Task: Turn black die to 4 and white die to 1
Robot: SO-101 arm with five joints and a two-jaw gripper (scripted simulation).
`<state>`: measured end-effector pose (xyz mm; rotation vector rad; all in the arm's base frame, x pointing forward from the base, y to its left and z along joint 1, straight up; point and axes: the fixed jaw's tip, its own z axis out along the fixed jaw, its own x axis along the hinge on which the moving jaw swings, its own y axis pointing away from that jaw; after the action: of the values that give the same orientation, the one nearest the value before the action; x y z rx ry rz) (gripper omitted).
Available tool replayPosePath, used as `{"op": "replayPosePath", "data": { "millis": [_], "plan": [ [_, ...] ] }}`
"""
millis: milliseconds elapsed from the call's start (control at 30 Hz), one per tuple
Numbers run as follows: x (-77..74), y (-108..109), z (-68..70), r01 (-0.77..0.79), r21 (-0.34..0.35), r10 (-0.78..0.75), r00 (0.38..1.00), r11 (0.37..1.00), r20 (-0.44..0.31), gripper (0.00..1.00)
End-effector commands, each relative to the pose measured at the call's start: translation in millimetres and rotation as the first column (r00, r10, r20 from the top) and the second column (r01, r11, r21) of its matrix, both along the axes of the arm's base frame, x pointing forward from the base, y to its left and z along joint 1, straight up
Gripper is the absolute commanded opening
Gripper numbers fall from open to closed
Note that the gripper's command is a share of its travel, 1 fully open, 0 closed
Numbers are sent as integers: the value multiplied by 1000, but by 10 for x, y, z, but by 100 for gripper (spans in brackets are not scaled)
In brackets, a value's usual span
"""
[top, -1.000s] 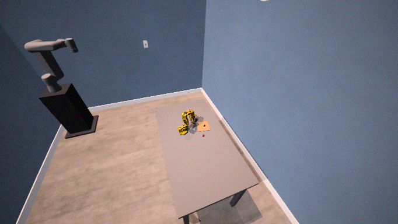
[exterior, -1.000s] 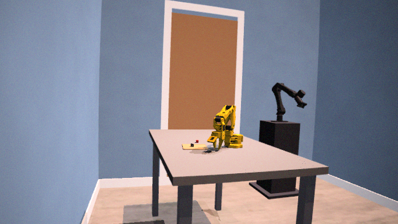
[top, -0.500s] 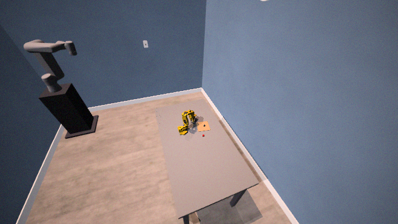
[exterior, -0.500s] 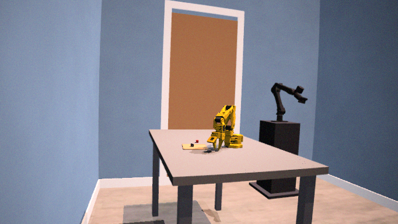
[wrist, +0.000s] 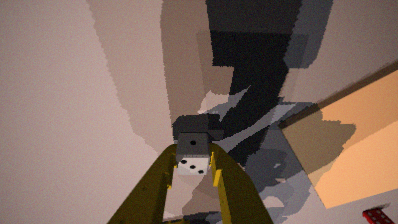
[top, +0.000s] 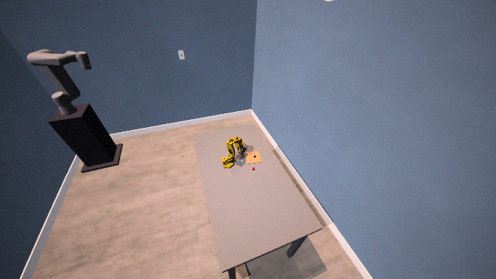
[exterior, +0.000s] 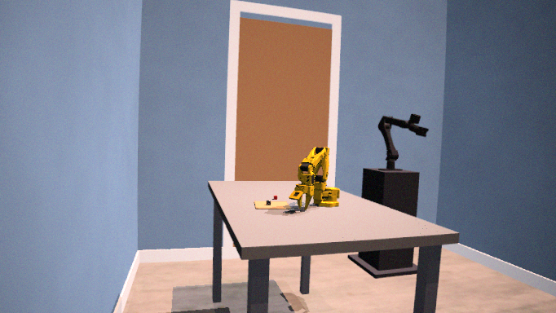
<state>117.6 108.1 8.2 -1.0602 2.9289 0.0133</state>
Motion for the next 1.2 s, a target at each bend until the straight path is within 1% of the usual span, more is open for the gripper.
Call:
{"op": "replayPosePath", "data": {
  "millis": [0, 133, 533, 1167],
  "plan": [
    [25, 4, 9, 17, 11, -17, 1000, 1000, 11, 4],
    [25, 4, 9, 17, 11, -17, 1000, 1000, 11, 7],
    [25, 4, 9, 17, 11, -17, 1000, 1000, 11, 10],
    [25, 4, 9, 17, 11, -17, 1000, 1000, 11, 26]
  ]
}}
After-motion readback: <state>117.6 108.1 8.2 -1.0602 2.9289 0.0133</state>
